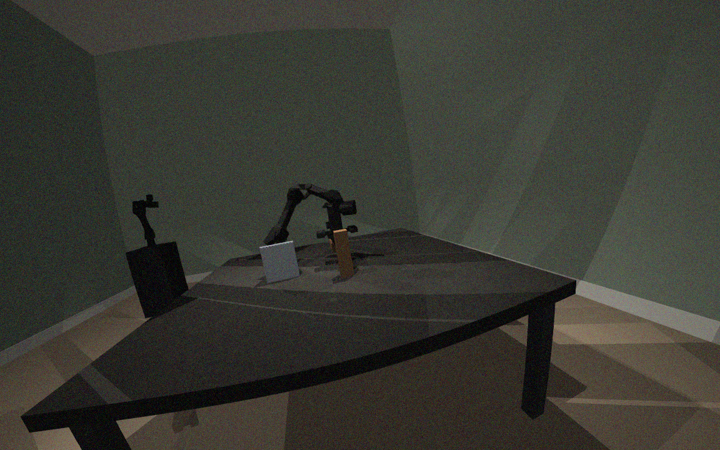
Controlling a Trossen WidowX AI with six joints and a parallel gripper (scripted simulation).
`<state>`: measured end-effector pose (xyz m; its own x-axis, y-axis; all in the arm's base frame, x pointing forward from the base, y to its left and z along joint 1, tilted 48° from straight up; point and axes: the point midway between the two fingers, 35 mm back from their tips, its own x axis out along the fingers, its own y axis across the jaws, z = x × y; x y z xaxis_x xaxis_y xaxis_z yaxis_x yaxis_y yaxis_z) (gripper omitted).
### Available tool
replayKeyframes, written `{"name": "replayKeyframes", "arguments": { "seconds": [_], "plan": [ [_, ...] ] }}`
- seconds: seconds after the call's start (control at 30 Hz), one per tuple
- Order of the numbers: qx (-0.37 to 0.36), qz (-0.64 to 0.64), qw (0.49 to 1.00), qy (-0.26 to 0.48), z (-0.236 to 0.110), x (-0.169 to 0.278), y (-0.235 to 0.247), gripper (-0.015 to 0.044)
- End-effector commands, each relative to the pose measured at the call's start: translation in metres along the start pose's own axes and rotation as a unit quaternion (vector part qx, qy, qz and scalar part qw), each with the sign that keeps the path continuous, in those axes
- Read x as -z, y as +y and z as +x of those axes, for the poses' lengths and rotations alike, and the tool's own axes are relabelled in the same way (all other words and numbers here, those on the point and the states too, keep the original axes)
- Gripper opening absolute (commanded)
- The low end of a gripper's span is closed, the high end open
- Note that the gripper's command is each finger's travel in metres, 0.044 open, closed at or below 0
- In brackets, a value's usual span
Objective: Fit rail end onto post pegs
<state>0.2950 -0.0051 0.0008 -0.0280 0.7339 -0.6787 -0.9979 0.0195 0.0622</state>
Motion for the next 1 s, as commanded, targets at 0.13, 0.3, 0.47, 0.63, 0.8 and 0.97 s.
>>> {"name": "replayKeyframes", "arguments": {
  "seconds": [0.13,0.3,0.47,0.63,0.8,0.97],
  "plan": [
    [0.004,0.000,1.000,0.001,-0.0028,-0.0018,-0.0001,0.0000],
    [0.004,0.000,1.000,0.001,-0.0035,-0.0018,0.0001,0.0000],
    [0.004,0.000,1.000,0.001,-0.0043,-0.0018,0.0003,0.0000],
    [0.004,0.000,1.000,0.001,-0.0047,-0.0017,0.0004,0.0000],
    [0.004,0.000,1.000,0.001,-0.0048,-0.0005,0.0004,0.0000],
    [0.004,0.000,1.000,0.001,-0.0047,0.0011,0.0004,0.0000]
  ]
}}
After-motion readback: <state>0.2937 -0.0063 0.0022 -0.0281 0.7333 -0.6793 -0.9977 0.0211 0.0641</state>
